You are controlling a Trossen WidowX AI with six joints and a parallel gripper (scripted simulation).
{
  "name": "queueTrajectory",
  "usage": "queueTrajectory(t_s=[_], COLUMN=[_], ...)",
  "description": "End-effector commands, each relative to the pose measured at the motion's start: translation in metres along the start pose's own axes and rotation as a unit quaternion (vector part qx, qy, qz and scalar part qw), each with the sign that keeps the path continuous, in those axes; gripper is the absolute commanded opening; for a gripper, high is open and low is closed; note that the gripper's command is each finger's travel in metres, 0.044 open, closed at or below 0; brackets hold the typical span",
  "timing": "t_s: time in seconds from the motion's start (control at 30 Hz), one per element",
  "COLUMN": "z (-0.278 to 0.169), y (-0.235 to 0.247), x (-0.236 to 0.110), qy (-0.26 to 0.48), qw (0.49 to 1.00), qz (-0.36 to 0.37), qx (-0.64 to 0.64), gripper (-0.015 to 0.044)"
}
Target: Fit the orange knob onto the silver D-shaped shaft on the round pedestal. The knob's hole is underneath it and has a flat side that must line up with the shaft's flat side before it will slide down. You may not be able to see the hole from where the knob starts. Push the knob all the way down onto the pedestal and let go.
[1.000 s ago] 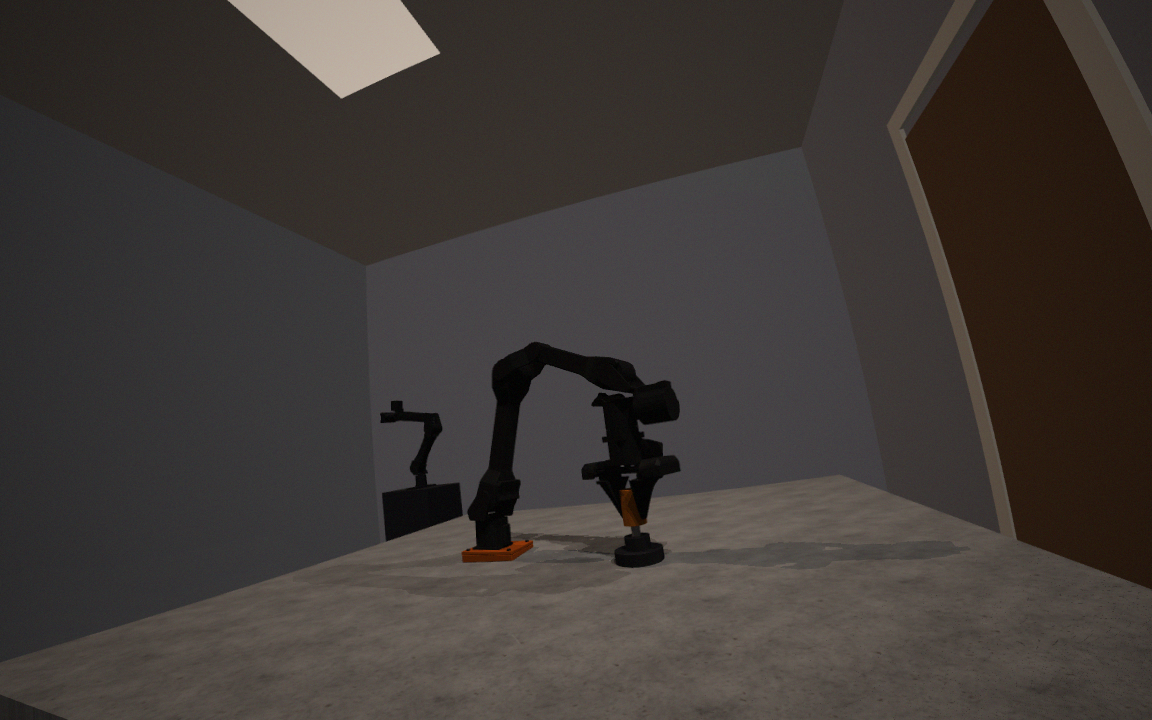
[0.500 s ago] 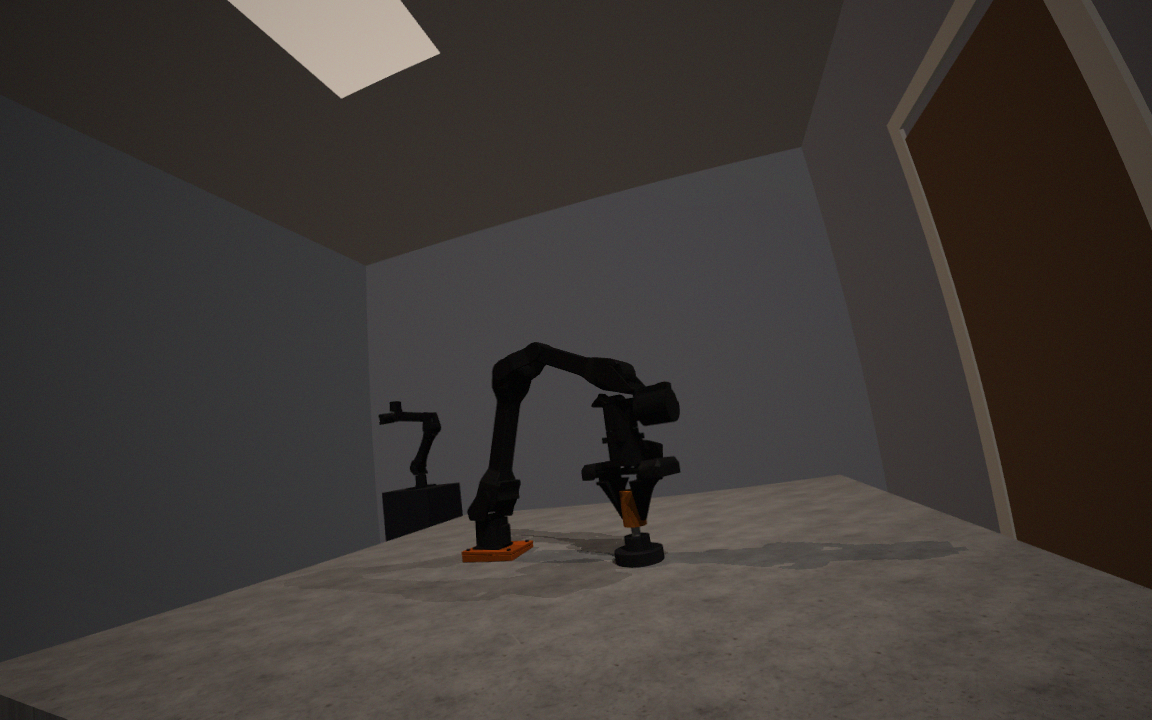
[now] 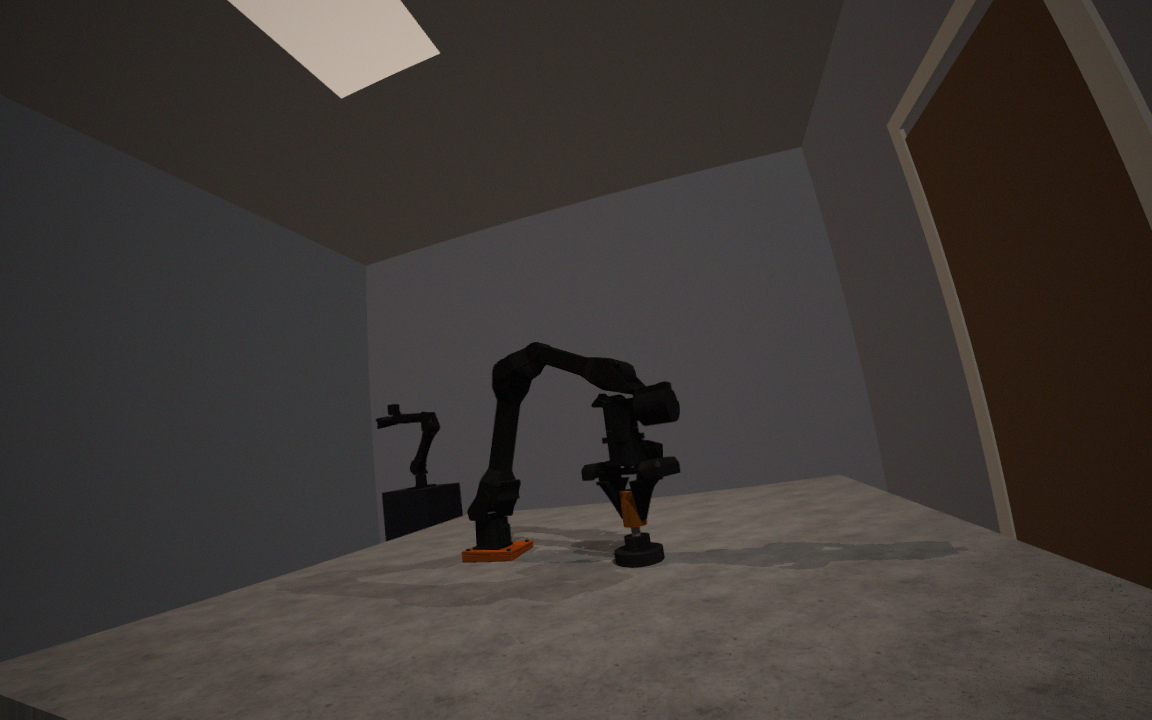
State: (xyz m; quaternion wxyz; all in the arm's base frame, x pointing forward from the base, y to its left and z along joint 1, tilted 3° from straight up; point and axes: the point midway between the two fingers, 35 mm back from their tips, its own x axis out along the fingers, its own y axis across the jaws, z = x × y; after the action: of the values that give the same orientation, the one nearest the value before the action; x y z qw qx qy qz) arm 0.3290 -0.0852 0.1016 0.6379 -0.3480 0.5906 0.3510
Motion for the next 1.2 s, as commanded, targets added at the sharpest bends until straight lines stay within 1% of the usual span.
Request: queueTrajectory(t_s=[0.0, 0.07, 0.27, 0.73, 1.17], z=[-0.0001, 0.0, 0.0008, 0.0004, 0.0003], y=[0.0, 0.0, -0.0011, 0.0003, -0.001], x=[-0.0042, -0.0044, -0.0056, 0.0006, -0.0026], qy=[-0.001, -0.001, -0.001, -0.001, -0.001], qw=[1.0, 1.0, 0.995, 0.995, 0.995], qz=[-0.001, -0.001, -0.001, -0.001, -0.001], qx=[0.001, -0.012, -0.104, -0.104, -0.104], gripper=[0.0, 0.0, 0.0, 0.0, 0.0])
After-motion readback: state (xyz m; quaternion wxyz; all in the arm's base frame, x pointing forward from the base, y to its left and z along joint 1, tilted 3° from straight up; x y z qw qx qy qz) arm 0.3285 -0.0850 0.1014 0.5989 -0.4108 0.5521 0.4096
